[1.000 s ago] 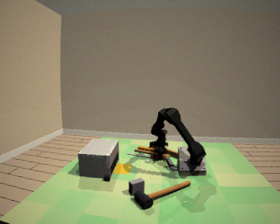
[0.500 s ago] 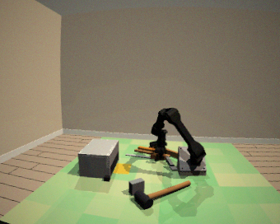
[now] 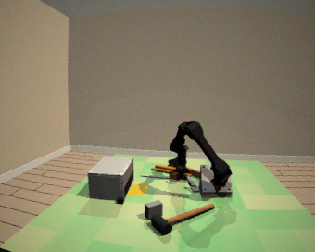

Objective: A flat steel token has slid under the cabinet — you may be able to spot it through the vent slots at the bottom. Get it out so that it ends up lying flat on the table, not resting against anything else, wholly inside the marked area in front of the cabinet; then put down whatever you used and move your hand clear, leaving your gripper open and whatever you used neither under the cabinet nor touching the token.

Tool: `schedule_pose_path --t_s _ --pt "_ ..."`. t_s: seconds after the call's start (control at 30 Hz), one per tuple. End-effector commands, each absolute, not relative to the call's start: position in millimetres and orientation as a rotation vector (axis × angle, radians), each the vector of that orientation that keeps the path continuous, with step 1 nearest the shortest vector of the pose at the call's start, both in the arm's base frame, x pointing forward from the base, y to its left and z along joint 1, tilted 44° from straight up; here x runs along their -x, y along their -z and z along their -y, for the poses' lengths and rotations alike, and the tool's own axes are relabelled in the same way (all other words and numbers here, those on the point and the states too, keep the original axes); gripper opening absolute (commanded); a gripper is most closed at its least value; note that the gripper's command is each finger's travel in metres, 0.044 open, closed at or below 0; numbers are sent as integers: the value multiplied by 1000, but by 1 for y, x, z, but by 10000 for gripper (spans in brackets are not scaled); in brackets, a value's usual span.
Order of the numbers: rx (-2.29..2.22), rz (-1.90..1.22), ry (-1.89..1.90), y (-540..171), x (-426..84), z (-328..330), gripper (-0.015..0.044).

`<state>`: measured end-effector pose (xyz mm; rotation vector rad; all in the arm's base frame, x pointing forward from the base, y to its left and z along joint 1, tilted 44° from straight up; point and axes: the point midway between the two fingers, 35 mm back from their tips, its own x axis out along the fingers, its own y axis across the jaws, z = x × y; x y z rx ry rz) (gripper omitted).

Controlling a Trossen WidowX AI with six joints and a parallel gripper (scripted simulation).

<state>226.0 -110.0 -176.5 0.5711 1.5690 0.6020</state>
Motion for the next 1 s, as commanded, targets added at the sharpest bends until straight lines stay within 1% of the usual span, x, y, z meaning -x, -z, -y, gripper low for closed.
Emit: schedule_pose_path --t_s 0.0,0.97 --pt "-539 -1553 -628 177 -228 112 0" --pt "-374 -1463 -785 181 -228 117 0"
